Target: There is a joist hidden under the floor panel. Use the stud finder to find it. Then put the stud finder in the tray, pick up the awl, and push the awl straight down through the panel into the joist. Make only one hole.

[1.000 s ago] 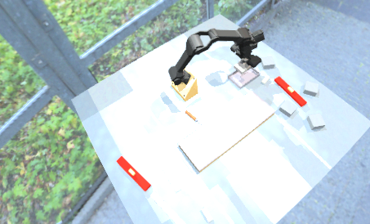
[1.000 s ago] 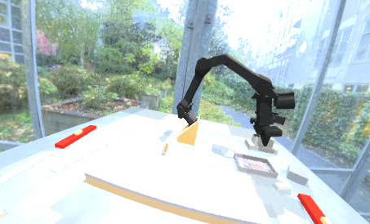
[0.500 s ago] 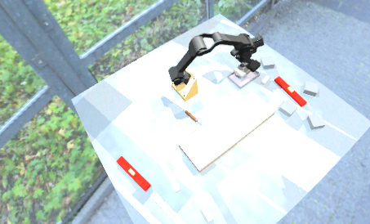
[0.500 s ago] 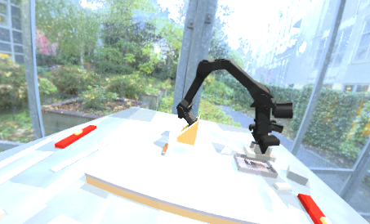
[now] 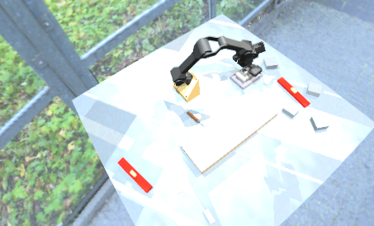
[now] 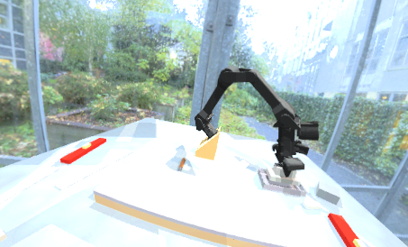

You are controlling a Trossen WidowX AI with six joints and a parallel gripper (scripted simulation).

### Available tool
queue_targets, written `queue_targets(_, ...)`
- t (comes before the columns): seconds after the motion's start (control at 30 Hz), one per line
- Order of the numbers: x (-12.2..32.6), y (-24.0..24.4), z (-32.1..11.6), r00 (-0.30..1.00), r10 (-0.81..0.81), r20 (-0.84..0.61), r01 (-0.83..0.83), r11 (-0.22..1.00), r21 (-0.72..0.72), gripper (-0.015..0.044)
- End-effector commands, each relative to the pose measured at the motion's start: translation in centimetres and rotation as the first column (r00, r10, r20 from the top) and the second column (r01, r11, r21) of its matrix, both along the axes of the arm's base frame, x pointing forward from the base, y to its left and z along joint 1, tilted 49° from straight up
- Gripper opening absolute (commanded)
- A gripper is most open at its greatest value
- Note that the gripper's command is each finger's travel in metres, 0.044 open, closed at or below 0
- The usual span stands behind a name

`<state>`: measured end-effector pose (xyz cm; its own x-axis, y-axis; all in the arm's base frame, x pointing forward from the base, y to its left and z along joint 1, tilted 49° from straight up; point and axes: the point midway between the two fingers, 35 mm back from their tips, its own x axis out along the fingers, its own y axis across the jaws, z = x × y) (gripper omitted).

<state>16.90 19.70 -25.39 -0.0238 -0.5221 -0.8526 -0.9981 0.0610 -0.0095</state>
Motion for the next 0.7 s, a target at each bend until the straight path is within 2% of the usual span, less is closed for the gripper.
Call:
queue_targets(0.0, 0.0, -0.5, -0.3, 1.000, 0.006, 0.005, -0.006, 1.000, 0.002, 0.0000)
queue_targets(0.5, 0.0, -1.8, -1.5, 1.000, 0.006, 0.006, -0.006, 1.000, 0.001, 0.0000)
queue_targets(0.67, -0.1, -1.7, -1.4, 1.000, 0.000, 0.001, 0.000, 1.000, -0.001, 0.0131)
